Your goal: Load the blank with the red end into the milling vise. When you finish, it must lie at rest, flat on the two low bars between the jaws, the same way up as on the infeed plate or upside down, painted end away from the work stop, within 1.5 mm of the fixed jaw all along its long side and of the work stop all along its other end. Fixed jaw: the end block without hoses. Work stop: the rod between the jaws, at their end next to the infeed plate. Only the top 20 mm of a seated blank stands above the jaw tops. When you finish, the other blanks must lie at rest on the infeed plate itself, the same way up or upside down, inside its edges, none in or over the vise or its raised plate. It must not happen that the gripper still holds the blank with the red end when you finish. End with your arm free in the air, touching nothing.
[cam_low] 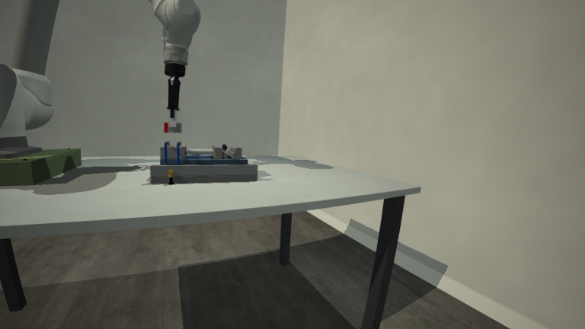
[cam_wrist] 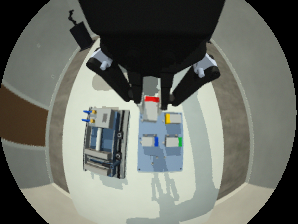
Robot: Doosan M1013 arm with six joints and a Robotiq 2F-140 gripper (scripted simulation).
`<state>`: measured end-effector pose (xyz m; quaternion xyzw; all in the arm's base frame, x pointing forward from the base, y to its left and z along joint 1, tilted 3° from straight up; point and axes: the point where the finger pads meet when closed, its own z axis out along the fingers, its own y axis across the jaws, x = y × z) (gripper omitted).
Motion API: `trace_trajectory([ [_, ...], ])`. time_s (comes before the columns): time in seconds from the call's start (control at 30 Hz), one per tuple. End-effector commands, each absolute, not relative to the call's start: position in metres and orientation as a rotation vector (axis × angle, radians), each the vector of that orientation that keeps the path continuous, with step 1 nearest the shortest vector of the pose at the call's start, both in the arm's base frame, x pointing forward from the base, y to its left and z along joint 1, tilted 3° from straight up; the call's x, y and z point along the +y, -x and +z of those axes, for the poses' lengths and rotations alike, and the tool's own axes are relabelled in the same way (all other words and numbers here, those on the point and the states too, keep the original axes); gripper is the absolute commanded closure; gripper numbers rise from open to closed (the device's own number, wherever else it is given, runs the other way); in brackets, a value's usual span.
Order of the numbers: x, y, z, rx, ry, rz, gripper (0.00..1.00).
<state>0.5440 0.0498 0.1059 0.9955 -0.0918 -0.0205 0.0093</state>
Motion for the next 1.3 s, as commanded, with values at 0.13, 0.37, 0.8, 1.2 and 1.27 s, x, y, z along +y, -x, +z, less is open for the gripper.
trace_trajectory([
  [0.13,0.0498,-0.5440,0.1059,-0.177,-3.119,-0.065,1.00],
  [0.37,0.0497,-0.5440,0.1059,-0.010,-3.127,-0.066,1.00],
  [0.8,0.0497,-0.5440,0.1059,0.248,-3.120,-0.068,1.00],
  [1.2,0.0498,-0.5440,0.1059,0.461,-3.099,-0.069,1.00],
  [1.27,0.0498,-0.5440,0.1059,0.489,-3.095,-0.069,1.00],
])
